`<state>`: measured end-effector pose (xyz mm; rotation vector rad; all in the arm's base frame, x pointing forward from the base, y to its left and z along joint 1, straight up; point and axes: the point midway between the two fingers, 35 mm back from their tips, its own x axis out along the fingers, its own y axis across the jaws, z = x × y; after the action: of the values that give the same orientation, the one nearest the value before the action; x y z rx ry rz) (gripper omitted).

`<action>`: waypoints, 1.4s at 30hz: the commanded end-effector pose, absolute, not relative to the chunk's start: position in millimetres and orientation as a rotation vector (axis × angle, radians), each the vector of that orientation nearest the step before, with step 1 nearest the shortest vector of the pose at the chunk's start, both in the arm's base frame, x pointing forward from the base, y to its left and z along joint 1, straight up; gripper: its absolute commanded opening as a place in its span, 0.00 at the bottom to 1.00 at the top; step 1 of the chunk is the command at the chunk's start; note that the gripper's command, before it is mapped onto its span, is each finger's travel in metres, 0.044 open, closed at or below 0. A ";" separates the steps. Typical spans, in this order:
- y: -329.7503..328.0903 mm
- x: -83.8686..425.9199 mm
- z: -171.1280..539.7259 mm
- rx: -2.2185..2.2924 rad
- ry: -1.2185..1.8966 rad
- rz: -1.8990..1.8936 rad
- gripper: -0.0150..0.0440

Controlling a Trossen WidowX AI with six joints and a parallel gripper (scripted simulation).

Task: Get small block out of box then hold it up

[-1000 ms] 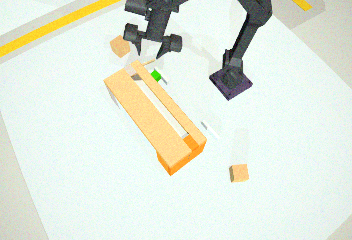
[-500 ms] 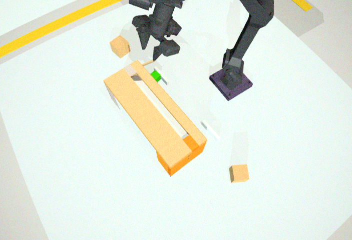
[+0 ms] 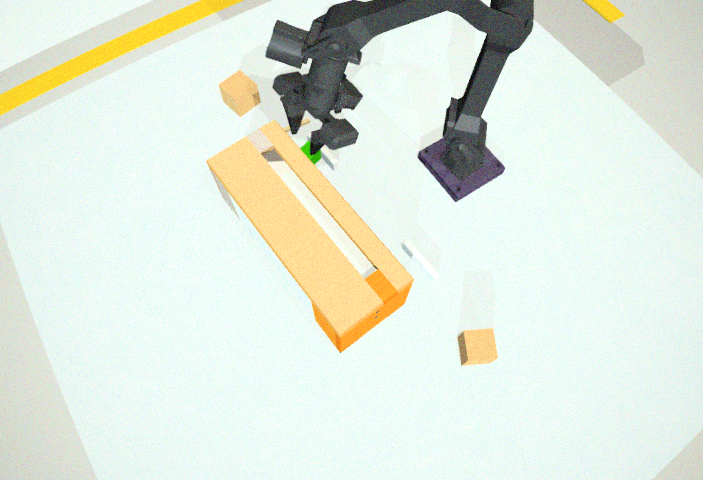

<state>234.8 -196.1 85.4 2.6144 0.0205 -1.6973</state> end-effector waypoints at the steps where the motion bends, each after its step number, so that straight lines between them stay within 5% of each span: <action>1: -197.4 237.1 85.7 2.622 0.007 -1.672 0.74; 39: -198.6 236.6 26.4 2.622 0.007 -1.672 0.74; 42: -198.6 236.6 26.4 2.622 0.007 -1.672 0.60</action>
<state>237.0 -199.8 28.0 2.6162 0.0031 -1.6727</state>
